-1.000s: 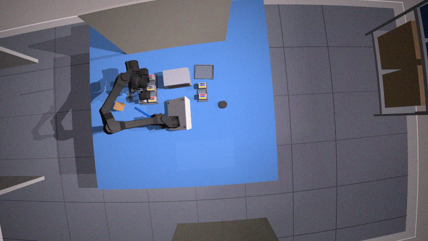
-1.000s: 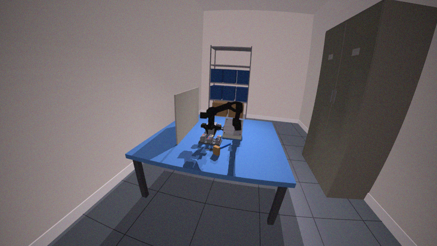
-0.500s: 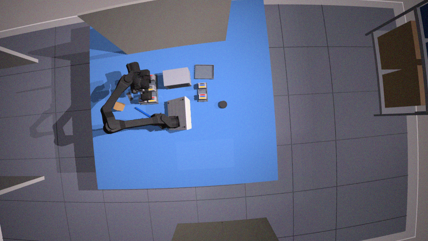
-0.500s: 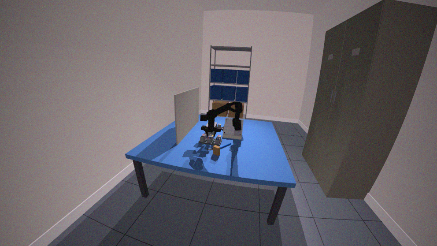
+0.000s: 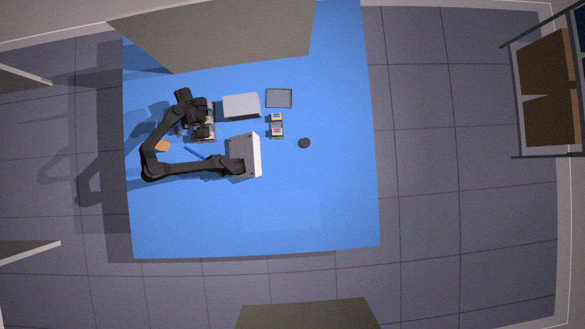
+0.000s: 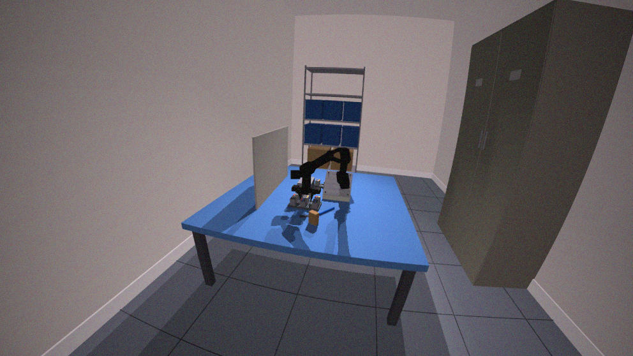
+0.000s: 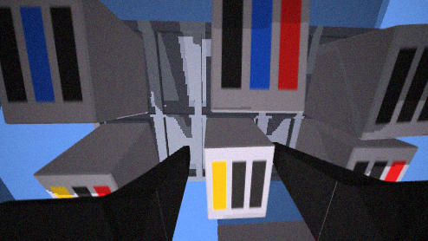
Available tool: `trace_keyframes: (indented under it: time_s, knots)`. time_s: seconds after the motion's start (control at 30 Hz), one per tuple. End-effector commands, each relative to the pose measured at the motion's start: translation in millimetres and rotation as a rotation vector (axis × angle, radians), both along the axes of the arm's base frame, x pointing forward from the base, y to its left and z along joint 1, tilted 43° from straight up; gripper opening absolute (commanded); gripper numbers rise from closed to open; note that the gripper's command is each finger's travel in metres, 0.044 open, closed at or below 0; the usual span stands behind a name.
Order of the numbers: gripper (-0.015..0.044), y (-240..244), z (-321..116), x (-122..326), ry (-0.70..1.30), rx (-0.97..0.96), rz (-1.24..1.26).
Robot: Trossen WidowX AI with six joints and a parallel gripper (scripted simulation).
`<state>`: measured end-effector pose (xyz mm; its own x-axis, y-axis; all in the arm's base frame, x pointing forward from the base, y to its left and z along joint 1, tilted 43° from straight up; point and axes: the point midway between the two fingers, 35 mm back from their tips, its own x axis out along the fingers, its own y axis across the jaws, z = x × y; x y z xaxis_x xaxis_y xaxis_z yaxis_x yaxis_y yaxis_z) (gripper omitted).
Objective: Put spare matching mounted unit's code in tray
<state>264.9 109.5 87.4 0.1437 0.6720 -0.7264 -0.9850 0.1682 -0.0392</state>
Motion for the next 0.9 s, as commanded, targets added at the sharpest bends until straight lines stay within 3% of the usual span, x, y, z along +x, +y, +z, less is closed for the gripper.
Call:
trace_keyframes:
  time_s: [0.0, 0.03, 0.2, 0.43, 0.6, 0.87]
  knots:
    - [0.0300, 0.3, -1.7, 0.2, 0.003, -0.002, -0.006]
    - [0.0300, 0.3, -1.7, 0.2, 0.003, -0.002, -0.006]
    - [0.0169, 0.3, -0.6, -0.1, 0.000, 0.000, -0.001]
    - [0.0122, 0.3, -0.6, -0.1, 0.000, 0.000, -0.001]
    - [0.0000, 0.3, -0.6, -0.1, 0.000, 0.000, -0.001]
    - [0.0000, -0.4, -0.1, 0.0, 0.000, 0.000, -0.001]
